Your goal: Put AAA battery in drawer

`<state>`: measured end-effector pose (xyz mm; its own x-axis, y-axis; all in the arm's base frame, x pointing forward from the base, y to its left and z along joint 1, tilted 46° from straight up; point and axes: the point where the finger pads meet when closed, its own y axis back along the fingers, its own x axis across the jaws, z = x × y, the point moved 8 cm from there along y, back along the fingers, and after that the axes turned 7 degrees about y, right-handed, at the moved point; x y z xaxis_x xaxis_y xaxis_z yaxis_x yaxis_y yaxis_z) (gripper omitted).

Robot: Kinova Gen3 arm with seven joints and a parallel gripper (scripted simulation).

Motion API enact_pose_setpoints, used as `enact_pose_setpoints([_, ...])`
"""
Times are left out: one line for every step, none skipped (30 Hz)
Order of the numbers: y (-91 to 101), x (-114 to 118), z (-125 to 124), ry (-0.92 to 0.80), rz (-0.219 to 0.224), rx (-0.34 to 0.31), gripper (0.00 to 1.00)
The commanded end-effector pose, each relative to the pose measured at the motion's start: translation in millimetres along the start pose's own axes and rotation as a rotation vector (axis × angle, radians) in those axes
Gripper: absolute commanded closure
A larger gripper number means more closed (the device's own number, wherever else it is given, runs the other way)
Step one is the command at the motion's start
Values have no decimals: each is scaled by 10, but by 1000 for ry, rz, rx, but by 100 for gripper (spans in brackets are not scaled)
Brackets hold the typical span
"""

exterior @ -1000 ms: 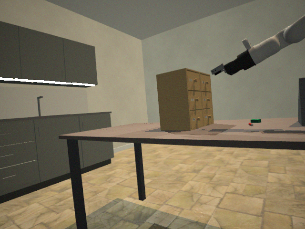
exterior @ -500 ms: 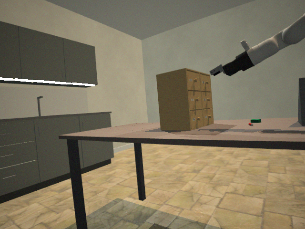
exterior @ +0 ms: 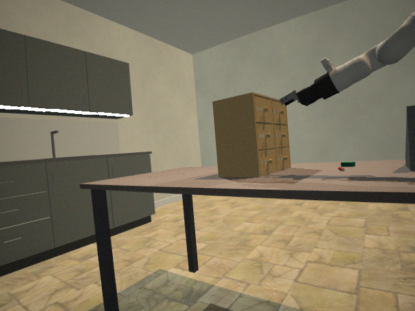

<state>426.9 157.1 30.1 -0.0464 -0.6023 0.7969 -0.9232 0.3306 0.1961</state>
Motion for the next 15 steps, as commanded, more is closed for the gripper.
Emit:
enact_pose_setpoints([-99,-11,1,-4,-5,-4,33])
enact_pose_setpoints([-99,-11,1,-4,-5,-4,33])
enact_pose_setpoints([-99,-11,1,-4,-5,-4,33])
enact_pose_setpoints([-121,-11,0,-4,-5,-4,33])
enact_pose_setpoints([-143,-11,-1,-4,-5,-4,33])
enact_pose_setpoints([-165,-11,-2,-3,-5,-4,33])
enact_pose_setpoints([-186,-11,-3,-3,-5,-4,33])
enact_pose_setpoints([-207,-11,-5,-3,-5,-4,33])
enact_pose_setpoints([-228,-11,-6,-3,-5,-4,33])
enact_pose_setpoints([-247,-10,-7,-3,-5,-4,33])
enact_pose_setpoints([-266,-10,-8,-3,-5,-4,33])
enact_pose_setpoints([-284,-10,-9,-3,-5,-4,33])
enact_pose_setpoints([-300,-10,-10,-3,-5,-4,33])
enact_pose_setpoints([-316,-10,-11,-3,-5,-3,33])
enact_pose_setpoints([-330,-10,-11,-3,-5,-3,33])
